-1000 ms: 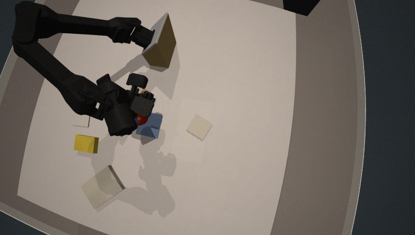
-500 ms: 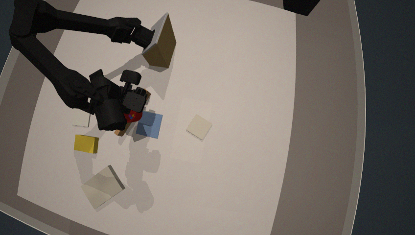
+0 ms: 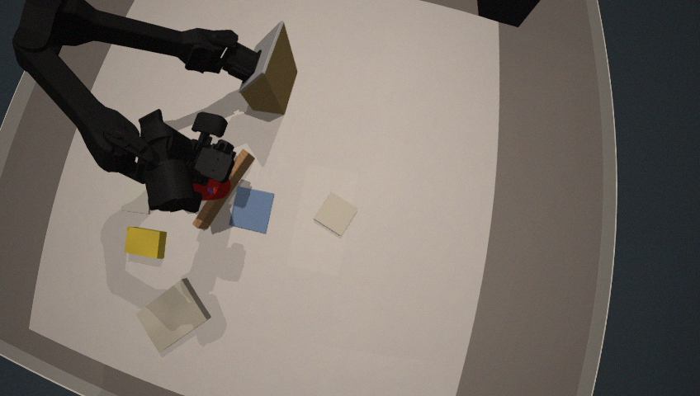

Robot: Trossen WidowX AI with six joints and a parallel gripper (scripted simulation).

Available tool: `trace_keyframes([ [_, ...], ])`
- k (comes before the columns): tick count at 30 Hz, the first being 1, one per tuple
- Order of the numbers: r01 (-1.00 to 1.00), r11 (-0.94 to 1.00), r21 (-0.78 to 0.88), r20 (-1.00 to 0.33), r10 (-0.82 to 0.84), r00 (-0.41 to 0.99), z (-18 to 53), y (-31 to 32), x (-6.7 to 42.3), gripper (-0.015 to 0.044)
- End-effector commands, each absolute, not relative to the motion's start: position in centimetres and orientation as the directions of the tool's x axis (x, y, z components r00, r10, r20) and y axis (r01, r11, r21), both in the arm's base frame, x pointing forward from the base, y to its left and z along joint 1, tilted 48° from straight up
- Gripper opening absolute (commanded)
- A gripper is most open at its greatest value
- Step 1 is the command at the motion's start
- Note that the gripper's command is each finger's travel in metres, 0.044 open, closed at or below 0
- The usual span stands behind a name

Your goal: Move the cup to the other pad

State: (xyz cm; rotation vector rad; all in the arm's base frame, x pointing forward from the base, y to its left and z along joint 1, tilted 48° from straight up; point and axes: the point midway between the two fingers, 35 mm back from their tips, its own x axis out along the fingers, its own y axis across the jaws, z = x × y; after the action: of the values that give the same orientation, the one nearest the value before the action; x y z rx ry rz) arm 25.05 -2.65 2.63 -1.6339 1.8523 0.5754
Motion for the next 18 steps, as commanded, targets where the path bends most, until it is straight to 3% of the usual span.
trace_keyframes([
  [1,-0.987,0.145,-0.066,-0.68,-0.73,-0.062,3.3,-3.1,24.7,0.0],
  [18,-0.987,0.145,-0.065,-0.679,-0.731,-0.063,5.6,-4.9,23.5,0.0],
])
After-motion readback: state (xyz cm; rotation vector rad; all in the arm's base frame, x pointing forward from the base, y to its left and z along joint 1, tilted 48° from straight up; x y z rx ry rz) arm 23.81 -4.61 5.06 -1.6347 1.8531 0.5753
